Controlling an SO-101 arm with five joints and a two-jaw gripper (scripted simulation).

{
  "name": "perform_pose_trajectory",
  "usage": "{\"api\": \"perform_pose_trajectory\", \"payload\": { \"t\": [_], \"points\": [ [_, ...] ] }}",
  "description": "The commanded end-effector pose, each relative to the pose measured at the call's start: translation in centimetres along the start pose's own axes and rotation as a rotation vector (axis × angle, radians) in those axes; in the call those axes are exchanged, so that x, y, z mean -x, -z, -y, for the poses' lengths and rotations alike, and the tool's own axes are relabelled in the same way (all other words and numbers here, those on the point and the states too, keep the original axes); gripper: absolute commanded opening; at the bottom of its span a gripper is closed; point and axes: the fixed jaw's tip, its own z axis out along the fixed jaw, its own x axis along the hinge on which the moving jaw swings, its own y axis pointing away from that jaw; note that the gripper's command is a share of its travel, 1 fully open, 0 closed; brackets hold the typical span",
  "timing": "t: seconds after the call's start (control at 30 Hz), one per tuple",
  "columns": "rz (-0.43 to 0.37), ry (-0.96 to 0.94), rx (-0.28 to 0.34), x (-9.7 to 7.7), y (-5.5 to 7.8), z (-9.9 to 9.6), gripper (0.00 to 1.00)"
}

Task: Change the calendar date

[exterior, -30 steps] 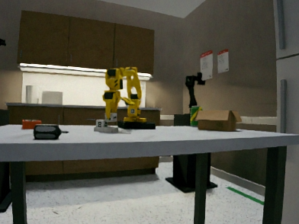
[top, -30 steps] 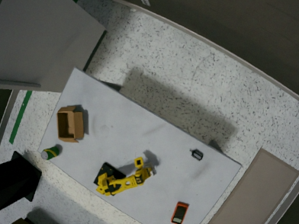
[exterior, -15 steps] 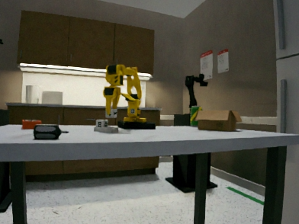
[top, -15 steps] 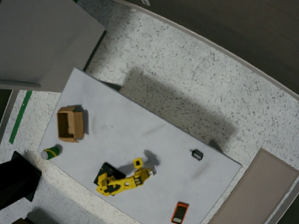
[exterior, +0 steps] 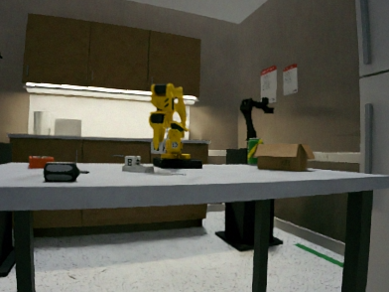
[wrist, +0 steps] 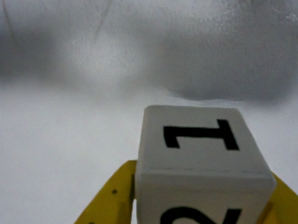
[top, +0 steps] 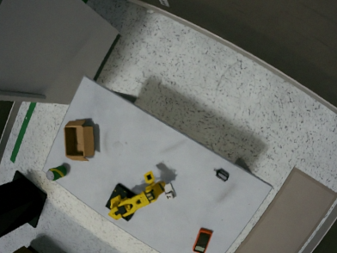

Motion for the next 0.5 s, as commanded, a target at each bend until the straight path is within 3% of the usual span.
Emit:
{"api": "perform_pose_trajectory", "payload": {
  "t": [0.0, 0.2, 0.47],
  "points": [
    [-0.001, 0.066, -0.014, 1.6, 0.1, -0.1, 0.00],
    [-0.006, 0.296, -0.017, 6.4, -0.3, -1.4, 0.00],
    [-0.012, 0.599, -0.021, 11.9, -1.0, -4.7, 0.00]
  ]
}}
